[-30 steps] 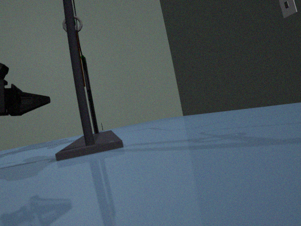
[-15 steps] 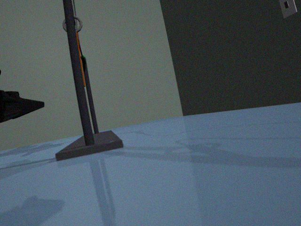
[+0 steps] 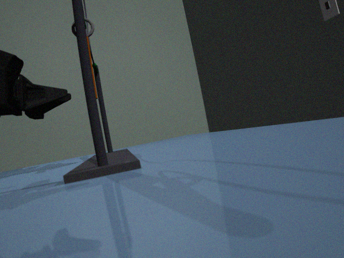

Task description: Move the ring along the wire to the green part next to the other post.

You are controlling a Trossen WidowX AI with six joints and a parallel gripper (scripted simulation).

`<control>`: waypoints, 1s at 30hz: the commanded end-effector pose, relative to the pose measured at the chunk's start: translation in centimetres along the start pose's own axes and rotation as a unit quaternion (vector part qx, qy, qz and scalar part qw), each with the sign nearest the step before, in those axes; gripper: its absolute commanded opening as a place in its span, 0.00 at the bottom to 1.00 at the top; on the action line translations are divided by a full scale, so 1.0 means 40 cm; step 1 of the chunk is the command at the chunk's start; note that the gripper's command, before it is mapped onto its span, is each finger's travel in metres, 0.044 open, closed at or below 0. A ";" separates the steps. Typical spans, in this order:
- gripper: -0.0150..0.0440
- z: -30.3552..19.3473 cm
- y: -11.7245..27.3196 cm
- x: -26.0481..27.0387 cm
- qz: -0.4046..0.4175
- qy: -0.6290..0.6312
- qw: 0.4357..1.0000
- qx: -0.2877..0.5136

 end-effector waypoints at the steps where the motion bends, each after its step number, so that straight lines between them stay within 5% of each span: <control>1: 0.53 0.013 -0.012 0.000 -0.008 0.001 1.000 -0.005; 30: 0.53 0.024 -0.108 -0.011 -0.008 0.001 1.000 -0.006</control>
Point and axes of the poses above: the point midway between the two fingers, 35 mm back from their tips, its own y axis back along the fingers, its own x axis across the jaws, z = x × y, the point moved 7 cm from there along y, back along the fingers, and after that the axes turned 9 degrees about y, right-handed, at the moved point
